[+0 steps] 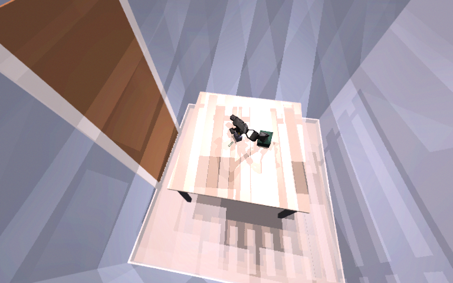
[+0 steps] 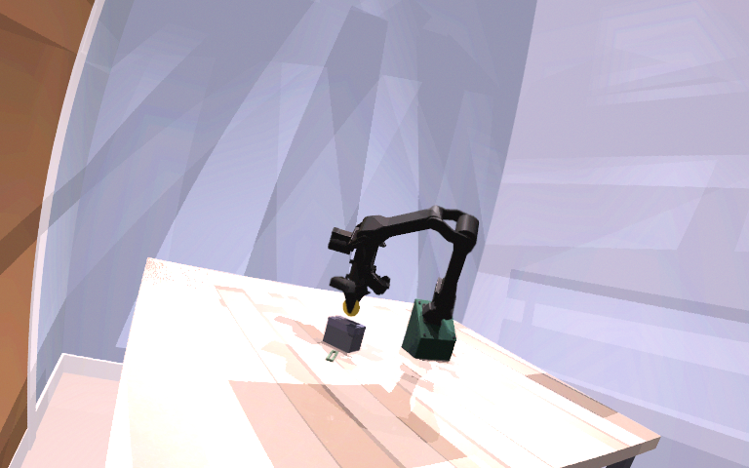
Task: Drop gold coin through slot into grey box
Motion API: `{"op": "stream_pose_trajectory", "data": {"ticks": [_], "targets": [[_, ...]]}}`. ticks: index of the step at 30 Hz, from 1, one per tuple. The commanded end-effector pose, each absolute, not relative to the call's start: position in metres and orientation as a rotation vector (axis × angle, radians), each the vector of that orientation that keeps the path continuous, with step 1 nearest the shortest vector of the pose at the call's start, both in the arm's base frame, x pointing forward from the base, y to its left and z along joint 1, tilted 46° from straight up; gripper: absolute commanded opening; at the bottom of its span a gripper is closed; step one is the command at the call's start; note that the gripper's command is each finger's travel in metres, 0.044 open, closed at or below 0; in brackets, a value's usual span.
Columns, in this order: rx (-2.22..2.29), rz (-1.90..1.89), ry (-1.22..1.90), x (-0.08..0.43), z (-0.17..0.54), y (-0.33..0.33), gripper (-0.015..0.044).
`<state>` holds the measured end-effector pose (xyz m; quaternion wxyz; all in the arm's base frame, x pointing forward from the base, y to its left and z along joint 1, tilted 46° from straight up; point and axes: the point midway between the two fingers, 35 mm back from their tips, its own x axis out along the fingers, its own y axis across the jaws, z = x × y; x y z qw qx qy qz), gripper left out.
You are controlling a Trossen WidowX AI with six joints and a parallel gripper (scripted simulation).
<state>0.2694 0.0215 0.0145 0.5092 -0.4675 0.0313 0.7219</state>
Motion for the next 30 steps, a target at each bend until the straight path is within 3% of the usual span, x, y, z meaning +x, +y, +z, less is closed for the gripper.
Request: {"op": "stream_pose_trajectory", "data": {"ticks": [1, 28, 30], "targets": [[-1.113, 1.738, 0.083, 0.2669, 0.0129, 0.0236, 0.0000], [-1.114, 1.738, 0.080, 0.2669, 0.0041, 0.0322, 0.0000], [-1.126, 1.739, 0.075, 0.2686, 0.0054, 0.0307, 0.0053]]}}
